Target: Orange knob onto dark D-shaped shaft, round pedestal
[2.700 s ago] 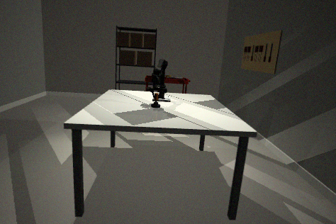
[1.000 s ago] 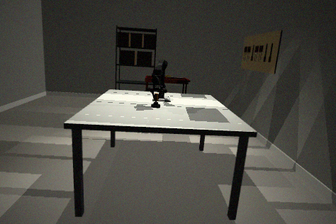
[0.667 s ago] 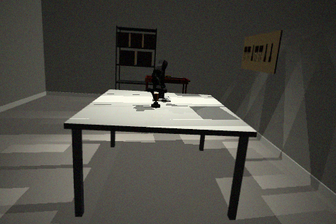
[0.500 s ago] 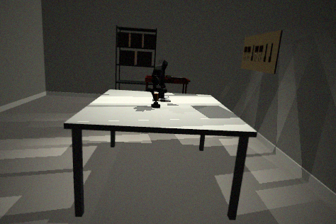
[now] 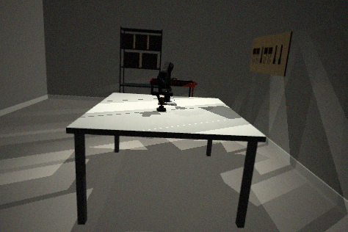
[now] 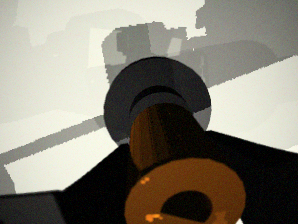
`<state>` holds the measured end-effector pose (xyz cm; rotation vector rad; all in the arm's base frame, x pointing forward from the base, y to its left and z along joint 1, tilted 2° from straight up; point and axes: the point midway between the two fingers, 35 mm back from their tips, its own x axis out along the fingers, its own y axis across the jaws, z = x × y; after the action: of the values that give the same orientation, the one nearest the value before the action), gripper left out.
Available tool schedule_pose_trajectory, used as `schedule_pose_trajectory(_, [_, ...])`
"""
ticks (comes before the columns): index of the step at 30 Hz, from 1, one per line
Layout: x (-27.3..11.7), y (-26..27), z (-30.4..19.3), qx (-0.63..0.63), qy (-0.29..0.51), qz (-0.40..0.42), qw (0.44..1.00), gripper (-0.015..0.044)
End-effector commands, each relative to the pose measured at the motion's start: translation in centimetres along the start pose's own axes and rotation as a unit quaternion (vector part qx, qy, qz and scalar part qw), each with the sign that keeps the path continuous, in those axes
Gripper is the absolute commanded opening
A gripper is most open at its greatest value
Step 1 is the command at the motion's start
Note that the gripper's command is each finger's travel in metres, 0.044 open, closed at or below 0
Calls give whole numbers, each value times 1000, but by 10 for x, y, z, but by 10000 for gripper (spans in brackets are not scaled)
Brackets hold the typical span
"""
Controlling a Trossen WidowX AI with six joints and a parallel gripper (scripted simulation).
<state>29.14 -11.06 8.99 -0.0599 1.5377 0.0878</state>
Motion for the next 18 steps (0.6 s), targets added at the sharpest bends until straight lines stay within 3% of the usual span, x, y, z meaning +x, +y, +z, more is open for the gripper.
schedule_pose_trajectory(1, [1,0,0,-2,-1,-1,1000,0])
schedule_pose_trajectory(13, [-5,0,0,-2,-1,-1,1000,0])
schedule_pose_trajectory(18, [-5,0,0,-63,-1,-1,998,0])
